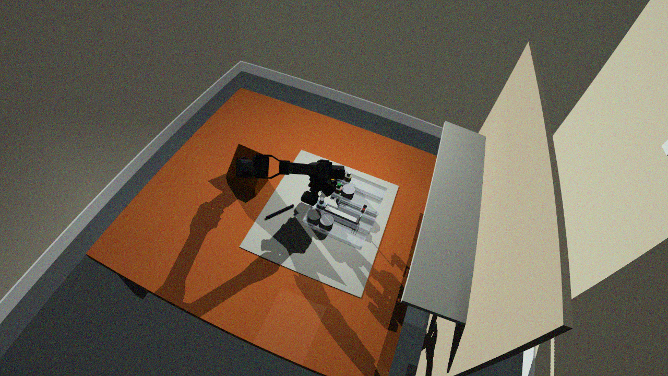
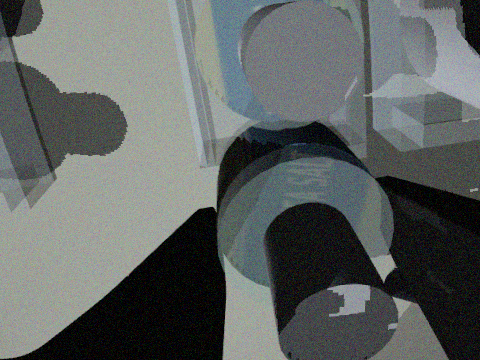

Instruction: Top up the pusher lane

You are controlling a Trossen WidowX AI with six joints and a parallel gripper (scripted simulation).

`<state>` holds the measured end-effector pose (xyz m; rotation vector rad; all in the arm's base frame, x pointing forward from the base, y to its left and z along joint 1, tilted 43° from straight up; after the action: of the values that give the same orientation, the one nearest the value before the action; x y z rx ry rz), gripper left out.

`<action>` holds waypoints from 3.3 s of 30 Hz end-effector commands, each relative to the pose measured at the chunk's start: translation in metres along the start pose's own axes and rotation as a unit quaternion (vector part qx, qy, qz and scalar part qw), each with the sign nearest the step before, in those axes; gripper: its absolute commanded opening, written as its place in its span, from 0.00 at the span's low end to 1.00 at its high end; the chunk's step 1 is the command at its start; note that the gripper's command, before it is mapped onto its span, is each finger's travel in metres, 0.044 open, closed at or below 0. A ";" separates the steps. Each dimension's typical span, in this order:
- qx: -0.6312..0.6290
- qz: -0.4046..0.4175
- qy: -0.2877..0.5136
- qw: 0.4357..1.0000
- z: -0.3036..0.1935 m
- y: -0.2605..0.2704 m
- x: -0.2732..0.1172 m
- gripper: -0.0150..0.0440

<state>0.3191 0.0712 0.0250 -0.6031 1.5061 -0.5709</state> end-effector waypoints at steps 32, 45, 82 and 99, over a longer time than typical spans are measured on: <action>0.009 0.000 -0.012 1.000 0.019 -0.003 -0.006 0.25; 0.009 0.000 -0.012 1.000 0.024 -0.004 -0.007 0.25; 0.009 0.000 -0.013 1.000 0.031 -0.005 -0.007 0.25; 0.009 0.000 -0.013 1.000 0.031 -0.004 -0.006 0.25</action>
<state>0.3445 0.0722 0.0297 -0.5993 1.5040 -0.5703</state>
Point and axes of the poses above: the point midway between the two fingers, 35 mm back from their tips, its own x axis out along the fingers, its own y axis across the jaws, z = x × y, the point moved 8 cm from there along -x, back along the fingers
